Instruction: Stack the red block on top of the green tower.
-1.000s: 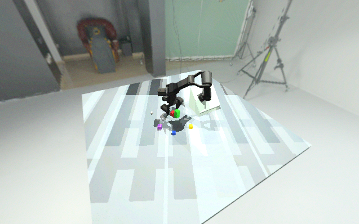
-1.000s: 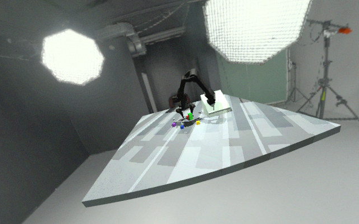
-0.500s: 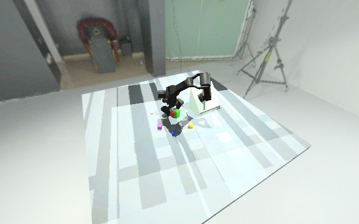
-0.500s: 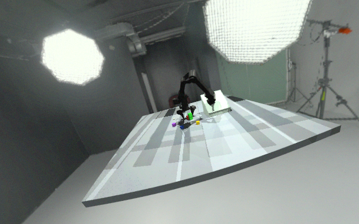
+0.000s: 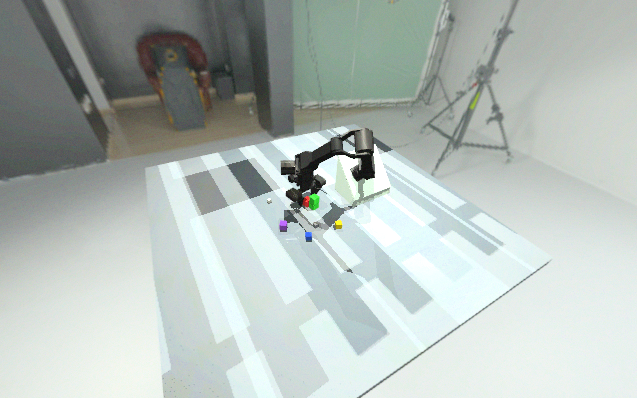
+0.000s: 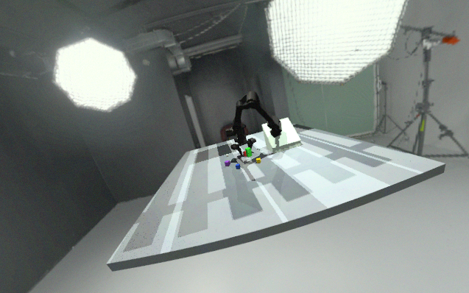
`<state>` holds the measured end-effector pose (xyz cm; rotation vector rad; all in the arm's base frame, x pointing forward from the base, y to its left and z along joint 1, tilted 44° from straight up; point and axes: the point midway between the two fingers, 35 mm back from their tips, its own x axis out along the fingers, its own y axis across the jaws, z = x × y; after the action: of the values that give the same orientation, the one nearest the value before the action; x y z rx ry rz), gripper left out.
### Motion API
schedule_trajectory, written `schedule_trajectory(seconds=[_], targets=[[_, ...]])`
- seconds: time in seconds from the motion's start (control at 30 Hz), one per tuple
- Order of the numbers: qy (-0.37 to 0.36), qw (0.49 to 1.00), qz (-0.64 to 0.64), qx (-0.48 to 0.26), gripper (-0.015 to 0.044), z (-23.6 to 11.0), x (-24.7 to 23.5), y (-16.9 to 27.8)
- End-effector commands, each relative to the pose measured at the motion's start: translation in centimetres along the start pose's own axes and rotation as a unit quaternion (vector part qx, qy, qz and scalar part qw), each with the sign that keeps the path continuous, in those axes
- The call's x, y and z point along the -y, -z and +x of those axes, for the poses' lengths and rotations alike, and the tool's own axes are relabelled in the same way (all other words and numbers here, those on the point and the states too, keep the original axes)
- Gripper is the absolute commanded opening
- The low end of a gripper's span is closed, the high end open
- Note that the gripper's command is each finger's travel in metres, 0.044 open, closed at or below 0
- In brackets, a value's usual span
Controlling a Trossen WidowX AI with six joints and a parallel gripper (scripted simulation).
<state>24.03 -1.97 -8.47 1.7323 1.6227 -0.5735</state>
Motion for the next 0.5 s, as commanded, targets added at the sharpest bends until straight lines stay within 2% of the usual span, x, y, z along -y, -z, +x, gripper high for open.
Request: schedule_trajectory(seconds=[0.0, 0.13, 0.37, 0.47], targets=[[-0.001, 1.0, 0.003, -0.002, 0.023, 0.01, -0.03, 0.06], [-0.001, 1.0, 0.003, -0.002, 0.0125, 0.01, -0.03, 0.06], [-0.001, 1.0, 0.003, -0.002, 0.0078, 0.01, -0.03, 0.06], [-0.001, 1.0, 0.003, -0.002, 0.0, -0.52, -0.05, 0.02]])
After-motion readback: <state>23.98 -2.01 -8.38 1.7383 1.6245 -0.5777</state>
